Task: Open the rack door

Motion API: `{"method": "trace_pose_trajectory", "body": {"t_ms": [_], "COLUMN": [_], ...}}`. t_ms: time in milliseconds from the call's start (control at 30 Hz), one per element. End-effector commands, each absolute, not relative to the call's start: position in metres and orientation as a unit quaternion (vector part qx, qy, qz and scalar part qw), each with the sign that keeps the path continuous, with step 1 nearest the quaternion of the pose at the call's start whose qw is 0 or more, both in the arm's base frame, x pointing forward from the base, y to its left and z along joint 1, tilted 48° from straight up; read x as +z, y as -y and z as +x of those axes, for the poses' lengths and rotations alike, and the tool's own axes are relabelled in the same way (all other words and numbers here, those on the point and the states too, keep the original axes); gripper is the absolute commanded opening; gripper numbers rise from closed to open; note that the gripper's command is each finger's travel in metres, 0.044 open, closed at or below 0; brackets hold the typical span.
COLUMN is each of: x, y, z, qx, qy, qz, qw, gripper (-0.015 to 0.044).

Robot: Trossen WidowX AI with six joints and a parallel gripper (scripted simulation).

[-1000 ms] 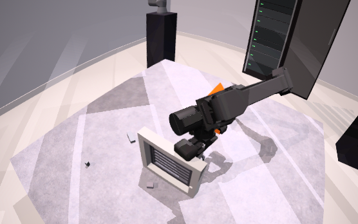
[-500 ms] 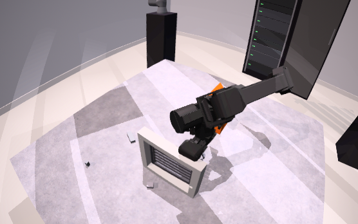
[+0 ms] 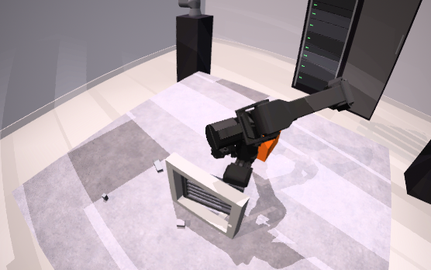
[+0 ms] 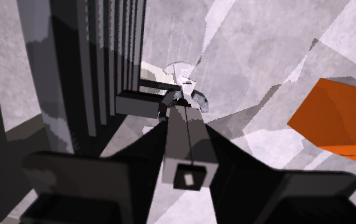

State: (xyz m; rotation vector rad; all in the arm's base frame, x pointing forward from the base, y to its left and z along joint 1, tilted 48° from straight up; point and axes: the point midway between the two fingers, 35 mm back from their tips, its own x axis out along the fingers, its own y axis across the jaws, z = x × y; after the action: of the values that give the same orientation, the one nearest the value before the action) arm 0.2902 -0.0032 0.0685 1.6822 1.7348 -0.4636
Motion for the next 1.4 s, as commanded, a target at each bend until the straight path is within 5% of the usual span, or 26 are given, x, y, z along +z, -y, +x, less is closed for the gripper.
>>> {"method": "trace_pose_trajectory", "body": {"t_ms": [0, 1367], "x": [0.066, 0.017], "y": [0.006, 0.045], "z": [0.286, 0.224], "qx": [-0.146, 0.049], "qy": [-0.669, -0.684], "qz": [0.628, 0.495], "qw": [0.371, 0.534], "gripper": [0.0025, 0.0025]}}
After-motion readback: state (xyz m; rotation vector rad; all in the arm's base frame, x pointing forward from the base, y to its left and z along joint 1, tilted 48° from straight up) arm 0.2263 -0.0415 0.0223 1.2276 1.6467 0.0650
